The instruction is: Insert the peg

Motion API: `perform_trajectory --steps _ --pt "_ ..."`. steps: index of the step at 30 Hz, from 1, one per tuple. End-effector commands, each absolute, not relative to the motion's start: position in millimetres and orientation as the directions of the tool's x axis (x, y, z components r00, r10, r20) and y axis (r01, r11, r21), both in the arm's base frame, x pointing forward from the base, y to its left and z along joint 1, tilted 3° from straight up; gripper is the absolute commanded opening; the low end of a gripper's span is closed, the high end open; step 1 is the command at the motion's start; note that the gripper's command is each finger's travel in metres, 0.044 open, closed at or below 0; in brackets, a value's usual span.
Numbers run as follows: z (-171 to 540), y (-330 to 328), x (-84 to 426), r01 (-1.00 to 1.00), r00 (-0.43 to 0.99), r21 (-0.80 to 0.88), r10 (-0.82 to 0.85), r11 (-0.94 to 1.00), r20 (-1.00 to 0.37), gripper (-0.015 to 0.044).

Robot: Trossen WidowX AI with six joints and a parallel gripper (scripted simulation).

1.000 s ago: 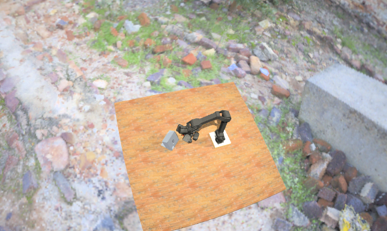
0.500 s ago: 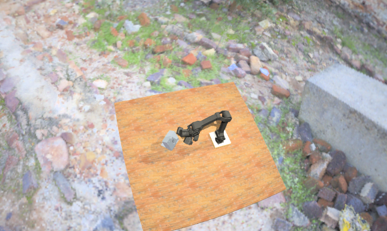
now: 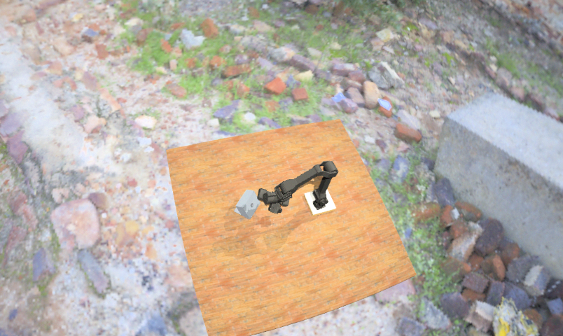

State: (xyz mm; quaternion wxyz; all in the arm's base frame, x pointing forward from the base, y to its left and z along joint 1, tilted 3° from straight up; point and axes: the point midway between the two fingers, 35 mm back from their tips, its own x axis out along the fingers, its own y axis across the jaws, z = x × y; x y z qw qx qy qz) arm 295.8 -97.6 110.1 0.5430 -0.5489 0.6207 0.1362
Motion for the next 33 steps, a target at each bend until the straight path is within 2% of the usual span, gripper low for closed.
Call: perform_trajectory --steps 1,33 --pt "108.2 -94.3 296.1 -0.844 0.203 -0.43 -0.551 0.321 -0.809 0.0" --pt "107.1 -66.6 304.8 -0.882 0.324 -0.468 -0.643 0.06 -0.694 0.0"
